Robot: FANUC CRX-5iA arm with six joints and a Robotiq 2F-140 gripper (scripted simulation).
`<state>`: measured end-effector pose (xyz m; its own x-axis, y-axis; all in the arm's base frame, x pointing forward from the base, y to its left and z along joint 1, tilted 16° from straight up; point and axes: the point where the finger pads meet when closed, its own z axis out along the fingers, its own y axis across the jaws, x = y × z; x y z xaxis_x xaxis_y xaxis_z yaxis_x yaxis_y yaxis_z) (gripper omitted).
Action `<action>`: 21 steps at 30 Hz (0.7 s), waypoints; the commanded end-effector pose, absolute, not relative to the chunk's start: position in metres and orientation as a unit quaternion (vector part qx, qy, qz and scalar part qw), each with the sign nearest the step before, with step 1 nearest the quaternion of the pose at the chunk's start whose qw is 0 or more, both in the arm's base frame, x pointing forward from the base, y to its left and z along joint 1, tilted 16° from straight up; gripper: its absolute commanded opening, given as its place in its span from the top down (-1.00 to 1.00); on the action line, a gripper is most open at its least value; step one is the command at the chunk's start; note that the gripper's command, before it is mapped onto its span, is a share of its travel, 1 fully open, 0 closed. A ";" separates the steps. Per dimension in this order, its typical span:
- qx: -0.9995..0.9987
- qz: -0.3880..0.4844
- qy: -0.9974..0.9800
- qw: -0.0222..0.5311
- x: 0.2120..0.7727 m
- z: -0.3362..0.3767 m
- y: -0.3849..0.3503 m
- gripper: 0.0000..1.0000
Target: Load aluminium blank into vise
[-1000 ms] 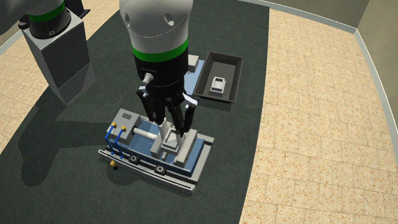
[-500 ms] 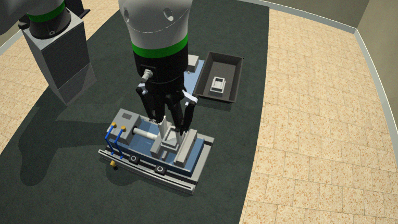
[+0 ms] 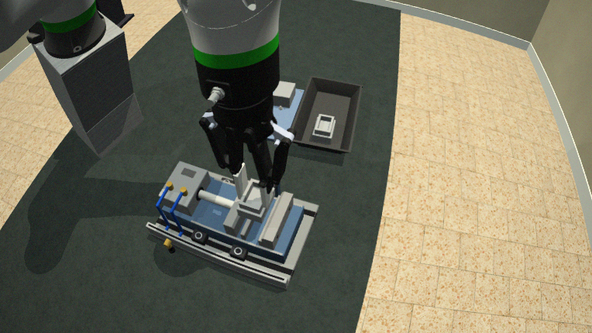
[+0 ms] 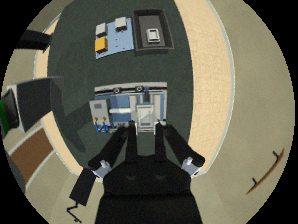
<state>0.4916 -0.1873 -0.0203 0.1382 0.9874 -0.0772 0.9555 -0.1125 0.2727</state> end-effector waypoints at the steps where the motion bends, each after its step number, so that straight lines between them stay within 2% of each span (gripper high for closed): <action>1: 0.743 0.062 0.653 0.129 0.490 -0.015 -0.187 1.00; 21: 0.743 0.062 0.654 0.129 0.489 -0.006 -0.184 1.00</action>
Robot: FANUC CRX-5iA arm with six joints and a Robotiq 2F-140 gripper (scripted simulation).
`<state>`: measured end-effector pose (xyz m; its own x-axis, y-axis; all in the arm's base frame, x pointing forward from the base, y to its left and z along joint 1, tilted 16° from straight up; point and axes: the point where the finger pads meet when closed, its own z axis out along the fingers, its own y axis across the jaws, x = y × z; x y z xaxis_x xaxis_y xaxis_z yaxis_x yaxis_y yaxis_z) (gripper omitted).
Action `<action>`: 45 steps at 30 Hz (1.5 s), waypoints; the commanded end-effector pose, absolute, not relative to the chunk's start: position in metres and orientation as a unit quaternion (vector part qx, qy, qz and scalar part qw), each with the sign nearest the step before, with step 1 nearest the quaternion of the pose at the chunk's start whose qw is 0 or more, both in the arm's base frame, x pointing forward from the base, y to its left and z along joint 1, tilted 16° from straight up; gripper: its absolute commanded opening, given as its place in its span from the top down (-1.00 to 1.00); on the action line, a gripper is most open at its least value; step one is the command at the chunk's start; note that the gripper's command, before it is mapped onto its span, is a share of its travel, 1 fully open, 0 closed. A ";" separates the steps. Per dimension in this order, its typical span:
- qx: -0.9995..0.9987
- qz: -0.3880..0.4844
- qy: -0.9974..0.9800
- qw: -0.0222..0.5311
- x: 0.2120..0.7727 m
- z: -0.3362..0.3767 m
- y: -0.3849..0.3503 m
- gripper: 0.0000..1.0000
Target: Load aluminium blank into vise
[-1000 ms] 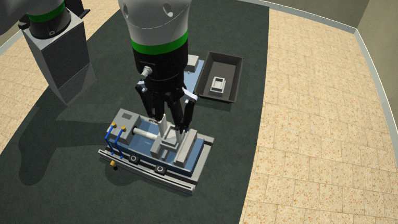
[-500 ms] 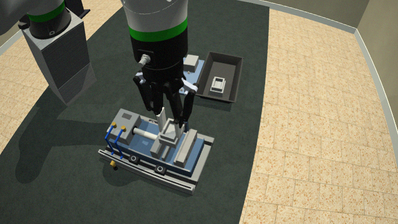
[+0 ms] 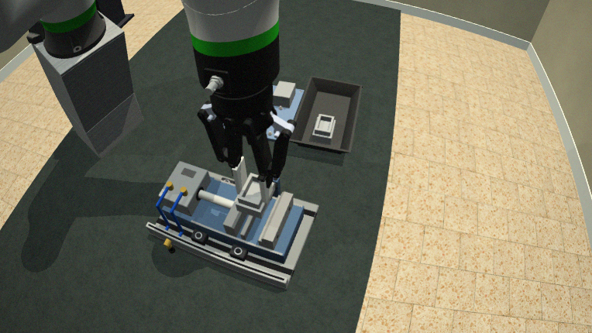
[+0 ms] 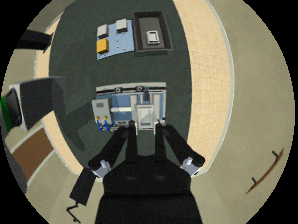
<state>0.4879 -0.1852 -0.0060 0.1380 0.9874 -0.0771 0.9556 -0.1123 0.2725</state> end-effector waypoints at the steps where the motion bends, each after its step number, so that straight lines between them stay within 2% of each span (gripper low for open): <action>1: 0.743 0.062 0.654 0.129 0.489 -0.006 -0.184 1.00; 7: 0.742 0.061 0.656 0.127 0.499 -0.007 -0.167 1.00; 17: 0.734 0.057 0.666 0.120 0.542 -0.012 -0.076 1.00; 19: 0.734 0.057 0.666 0.120 0.542 -0.012 -0.076 1.00; 31: 0.724 0.053 0.677 0.121 0.571 -0.019 0.050 1.00; 36: 0.721 0.053 0.679 0.123 0.573 -0.021 0.079 1.00; 45: 0.714 0.055 0.686 0.130 0.571 -0.027 0.177 1.00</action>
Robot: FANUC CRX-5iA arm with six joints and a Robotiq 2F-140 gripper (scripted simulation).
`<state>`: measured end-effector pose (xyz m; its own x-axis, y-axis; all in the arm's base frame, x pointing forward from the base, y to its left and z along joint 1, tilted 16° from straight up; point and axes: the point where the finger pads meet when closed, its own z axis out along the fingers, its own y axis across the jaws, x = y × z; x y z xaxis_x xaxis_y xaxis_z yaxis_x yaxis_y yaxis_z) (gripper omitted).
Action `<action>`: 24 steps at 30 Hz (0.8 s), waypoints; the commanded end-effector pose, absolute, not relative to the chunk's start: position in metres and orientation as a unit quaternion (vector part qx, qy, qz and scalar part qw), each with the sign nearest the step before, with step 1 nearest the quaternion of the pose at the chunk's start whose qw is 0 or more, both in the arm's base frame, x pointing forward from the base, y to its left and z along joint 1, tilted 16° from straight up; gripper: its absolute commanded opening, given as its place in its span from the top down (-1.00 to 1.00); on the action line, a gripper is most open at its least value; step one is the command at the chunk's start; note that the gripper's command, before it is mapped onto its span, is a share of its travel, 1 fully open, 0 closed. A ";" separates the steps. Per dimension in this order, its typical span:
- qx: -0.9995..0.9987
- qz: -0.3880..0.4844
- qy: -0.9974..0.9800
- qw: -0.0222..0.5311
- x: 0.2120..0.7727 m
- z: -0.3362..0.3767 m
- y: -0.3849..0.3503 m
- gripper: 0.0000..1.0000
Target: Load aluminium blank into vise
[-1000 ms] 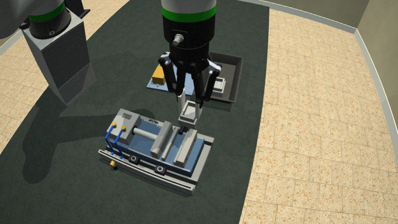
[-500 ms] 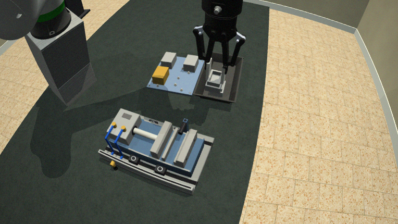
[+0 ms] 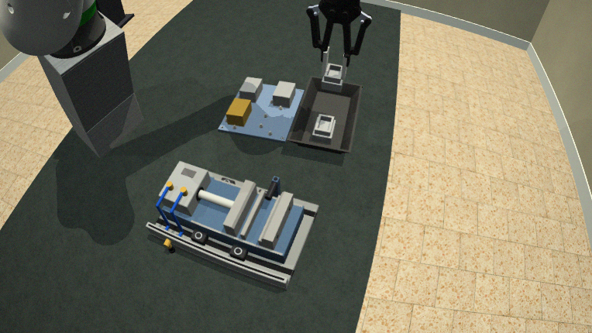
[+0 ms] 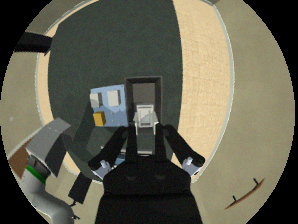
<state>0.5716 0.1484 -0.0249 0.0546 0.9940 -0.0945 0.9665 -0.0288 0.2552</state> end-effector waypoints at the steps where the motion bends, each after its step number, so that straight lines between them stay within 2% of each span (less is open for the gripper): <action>1: 0.713 0.055 0.687 0.131 0.570 -0.027 0.183 1.00; 24: 0.712 0.056 0.687 0.132 0.568 -0.028 0.195 1.00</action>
